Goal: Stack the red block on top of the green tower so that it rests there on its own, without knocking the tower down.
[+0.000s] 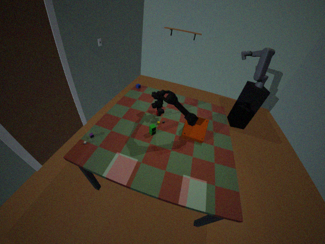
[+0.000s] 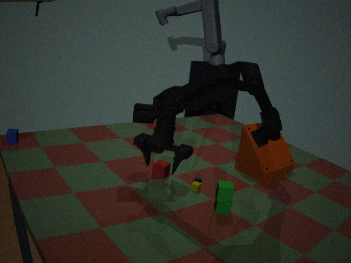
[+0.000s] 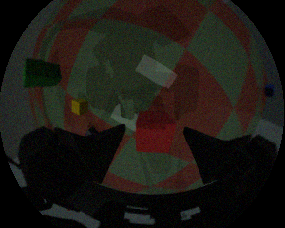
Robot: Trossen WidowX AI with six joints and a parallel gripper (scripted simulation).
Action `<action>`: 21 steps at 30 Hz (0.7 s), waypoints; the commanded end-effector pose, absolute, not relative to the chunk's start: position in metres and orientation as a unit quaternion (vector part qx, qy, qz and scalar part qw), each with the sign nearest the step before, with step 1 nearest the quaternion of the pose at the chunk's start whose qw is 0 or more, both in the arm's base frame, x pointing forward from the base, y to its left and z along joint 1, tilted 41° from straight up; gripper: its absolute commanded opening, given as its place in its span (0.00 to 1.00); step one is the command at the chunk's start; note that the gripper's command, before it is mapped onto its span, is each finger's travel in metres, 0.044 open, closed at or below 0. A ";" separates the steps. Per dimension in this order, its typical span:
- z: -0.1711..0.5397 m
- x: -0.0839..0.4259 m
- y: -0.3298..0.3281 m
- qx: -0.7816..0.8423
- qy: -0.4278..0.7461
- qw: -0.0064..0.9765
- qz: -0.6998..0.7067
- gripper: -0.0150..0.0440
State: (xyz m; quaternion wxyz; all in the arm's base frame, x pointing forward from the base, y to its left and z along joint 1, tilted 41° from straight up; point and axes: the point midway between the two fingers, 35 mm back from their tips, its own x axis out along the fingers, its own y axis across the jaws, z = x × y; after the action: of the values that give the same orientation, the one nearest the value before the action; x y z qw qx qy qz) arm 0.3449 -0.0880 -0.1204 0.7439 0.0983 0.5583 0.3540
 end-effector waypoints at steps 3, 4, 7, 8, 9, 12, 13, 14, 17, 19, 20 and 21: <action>-0.129 0.344 -0.078 0.103 0.559 0.742 0.355 1.00; -0.130 0.344 -0.078 0.103 0.559 0.742 0.355 1.00; -0.130 0.344 -0.078 0.103 0.559 0.742 0.355 1.00; -0.130 0.344 -0.078 0.103 0.559 0.742 0.355 1.00; -0.130 0.344 -0.078 0.103 0.559 0.742 0.355 1.00; -0.130 0.344 -0.078 0.103 0.559 0.742 0.355 1.00; -0.130 0.344 -0.078 0.103 0.559 0.742 0.355 1.00; -0.130 0.344 -0.078 0.103 0.559 0.742 0.355 1.00; -0.130 0.344 -0.078 0.103 0.559 0.742 0.355 1.00; -0.130 0.344 -0.078 0.103 0.559 0.742 0.355 1.00; -0.129 0.344 -0.078 0.103 0.559 0.742 0.355 1.00; -0.129 0.344 -0.078 0.103 0.559 0.742 0.355 0.96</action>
State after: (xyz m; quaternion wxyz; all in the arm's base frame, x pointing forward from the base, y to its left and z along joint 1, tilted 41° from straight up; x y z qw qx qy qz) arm 0.3435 -0.0785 -0.1296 0.7413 0.1005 0.5600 0.3560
